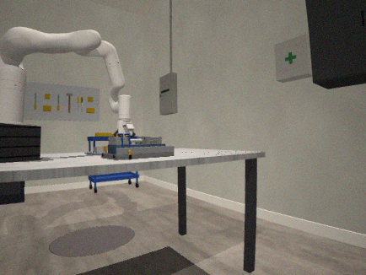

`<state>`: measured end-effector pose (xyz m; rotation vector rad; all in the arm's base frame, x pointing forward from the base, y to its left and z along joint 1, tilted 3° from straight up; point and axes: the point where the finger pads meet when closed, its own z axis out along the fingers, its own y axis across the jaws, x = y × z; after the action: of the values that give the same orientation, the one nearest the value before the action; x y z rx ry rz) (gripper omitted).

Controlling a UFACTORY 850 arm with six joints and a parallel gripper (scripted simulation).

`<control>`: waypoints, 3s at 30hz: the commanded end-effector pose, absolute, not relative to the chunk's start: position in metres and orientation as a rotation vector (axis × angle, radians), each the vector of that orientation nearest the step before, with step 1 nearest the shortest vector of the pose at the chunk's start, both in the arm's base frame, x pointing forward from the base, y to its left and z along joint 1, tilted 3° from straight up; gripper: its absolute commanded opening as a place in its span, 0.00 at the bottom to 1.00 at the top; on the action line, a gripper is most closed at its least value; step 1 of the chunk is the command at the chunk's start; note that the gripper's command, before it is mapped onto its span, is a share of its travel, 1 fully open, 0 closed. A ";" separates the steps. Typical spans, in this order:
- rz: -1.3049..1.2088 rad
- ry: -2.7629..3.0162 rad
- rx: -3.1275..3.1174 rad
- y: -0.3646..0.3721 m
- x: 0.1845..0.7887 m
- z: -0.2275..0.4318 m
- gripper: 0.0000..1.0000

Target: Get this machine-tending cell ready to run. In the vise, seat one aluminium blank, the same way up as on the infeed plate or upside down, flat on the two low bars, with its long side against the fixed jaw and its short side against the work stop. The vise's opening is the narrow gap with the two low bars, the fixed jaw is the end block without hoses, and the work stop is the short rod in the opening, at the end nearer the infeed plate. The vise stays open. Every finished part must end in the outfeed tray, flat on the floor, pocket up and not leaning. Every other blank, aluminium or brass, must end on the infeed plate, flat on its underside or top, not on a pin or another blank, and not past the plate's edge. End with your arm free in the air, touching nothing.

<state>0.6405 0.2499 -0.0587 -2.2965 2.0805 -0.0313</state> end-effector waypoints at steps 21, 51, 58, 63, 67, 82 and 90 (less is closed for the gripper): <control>-0.033 2.079 -2.295 0.249 0.637 0.041 0.69; -0.033 2.079 -2.295 0.248 0.635 0.084 0.00; -0.033 2.079 -2.295 0.248 0.635 0.084 0.00; -0.033 2.079 -2.295 0.248 0.635 0.084 0.00; -0.033 2.079 -2.295 0.248 0.635 0.084 0.00; -0.032 2.078 -2.295 0.221 0.596 0.081 0.00; -0.032 2.078 -2.295 0.189 0.543 0.078 0.00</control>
<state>0.5704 0.2058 0.0770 -2.3033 2.0872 -0.0245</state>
